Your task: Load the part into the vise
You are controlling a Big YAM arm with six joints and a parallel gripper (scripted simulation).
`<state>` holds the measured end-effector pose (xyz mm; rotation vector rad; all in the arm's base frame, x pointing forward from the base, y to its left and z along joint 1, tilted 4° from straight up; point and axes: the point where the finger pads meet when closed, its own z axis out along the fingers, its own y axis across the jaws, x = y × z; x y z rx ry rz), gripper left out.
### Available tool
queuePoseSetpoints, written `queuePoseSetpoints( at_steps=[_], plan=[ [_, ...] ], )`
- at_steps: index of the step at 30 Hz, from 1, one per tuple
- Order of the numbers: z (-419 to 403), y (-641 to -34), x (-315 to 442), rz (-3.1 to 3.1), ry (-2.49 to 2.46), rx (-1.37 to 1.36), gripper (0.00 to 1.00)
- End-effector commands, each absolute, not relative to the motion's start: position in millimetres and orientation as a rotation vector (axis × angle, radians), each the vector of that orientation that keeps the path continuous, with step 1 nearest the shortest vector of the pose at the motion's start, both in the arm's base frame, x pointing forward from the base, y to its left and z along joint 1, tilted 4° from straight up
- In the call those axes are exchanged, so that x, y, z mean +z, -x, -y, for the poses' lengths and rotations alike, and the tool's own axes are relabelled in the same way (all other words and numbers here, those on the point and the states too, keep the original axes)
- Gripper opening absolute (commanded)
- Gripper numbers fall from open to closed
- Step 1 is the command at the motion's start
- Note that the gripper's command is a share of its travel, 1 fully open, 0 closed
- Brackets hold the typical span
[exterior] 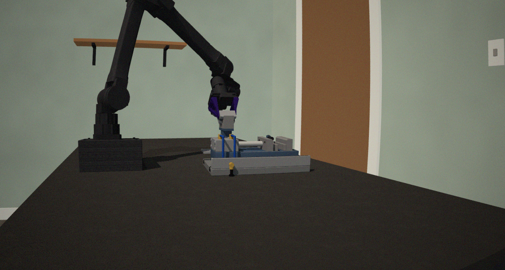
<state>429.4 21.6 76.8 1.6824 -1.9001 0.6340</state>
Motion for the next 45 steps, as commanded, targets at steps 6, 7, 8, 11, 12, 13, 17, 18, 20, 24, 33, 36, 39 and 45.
queuePoseSetpoints(
  at_steps=[6,7,8,11,12,13,17,18,20,24,33,36,39,45],
  plan=[
    [-31,-444,81,1.911,-1.690,0.652,0.00],
    [-31,-444,81,1.911,-1.690,0.652,0.00],
    [-31,-444,81,1.911,-1.690,0.652,0.00],
    [-31,-444,81,1.911,-1.690,0.652,0.00],
    [-31,-444,81,1.911,-1.690,0.652,0.00],
    [-31,-444,81,1.911,-1.690,0.652,0.00],
    [-31,-444,81,1.911,-1.690,0.652,0.00],
    [-31,-444,81,1.911,-1.690,0.652,0.00],
    [-31,-444,81,1.911,-1.690,0.652,0.00],
    [-31,-444,81,1.910,-1.690,0.651,0.00],
    [-30,-444,83,1.908,-1.690,0.649,0.00],
    [-30,-444,84,1.908,-1.690,0.649,0.00],
    [-30,-445,90,1.919,-1.692,0.659,0.00],
    [-30,-446,98,1.933,-1.694,0.669,0.00]
  ],
)
